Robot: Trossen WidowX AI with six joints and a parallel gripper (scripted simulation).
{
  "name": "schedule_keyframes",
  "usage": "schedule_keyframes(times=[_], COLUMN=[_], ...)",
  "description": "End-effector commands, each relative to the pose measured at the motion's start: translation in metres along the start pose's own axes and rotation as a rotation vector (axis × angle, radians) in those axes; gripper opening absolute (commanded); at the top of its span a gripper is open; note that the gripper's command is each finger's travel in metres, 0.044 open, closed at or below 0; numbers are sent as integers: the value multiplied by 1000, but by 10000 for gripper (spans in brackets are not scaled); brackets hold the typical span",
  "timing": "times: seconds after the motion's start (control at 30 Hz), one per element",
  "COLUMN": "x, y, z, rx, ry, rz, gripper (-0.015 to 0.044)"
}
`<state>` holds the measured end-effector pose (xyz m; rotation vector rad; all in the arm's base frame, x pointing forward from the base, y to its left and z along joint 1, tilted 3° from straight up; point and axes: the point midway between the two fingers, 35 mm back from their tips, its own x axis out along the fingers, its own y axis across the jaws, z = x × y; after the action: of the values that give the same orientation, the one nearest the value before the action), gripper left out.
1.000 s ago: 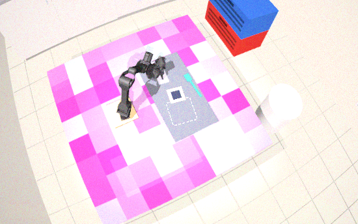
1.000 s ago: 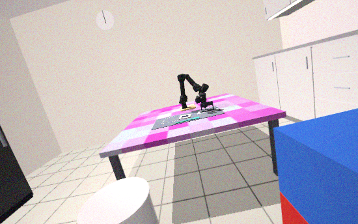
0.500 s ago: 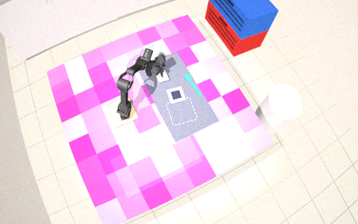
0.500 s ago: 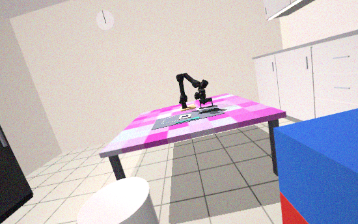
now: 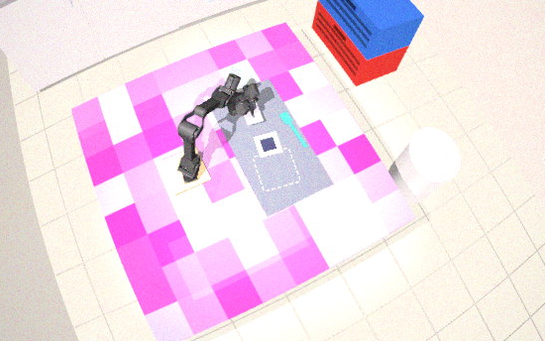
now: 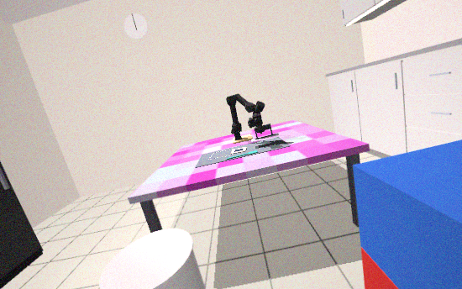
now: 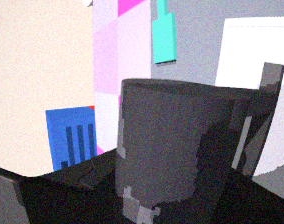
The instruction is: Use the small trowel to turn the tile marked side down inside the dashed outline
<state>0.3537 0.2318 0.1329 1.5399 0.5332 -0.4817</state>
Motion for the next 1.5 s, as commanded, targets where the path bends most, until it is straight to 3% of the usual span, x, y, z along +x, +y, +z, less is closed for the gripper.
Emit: schedule_keyframes(times=[0.0, 0.33, 1.47], x=[12, 33, 54], y=[8, 22, -12], z=[11, 36, 53], rx=[23, 70, 69], ry=[3, 11, 10], rz=[4, 14, 13], gripper=[0, 0, 0])
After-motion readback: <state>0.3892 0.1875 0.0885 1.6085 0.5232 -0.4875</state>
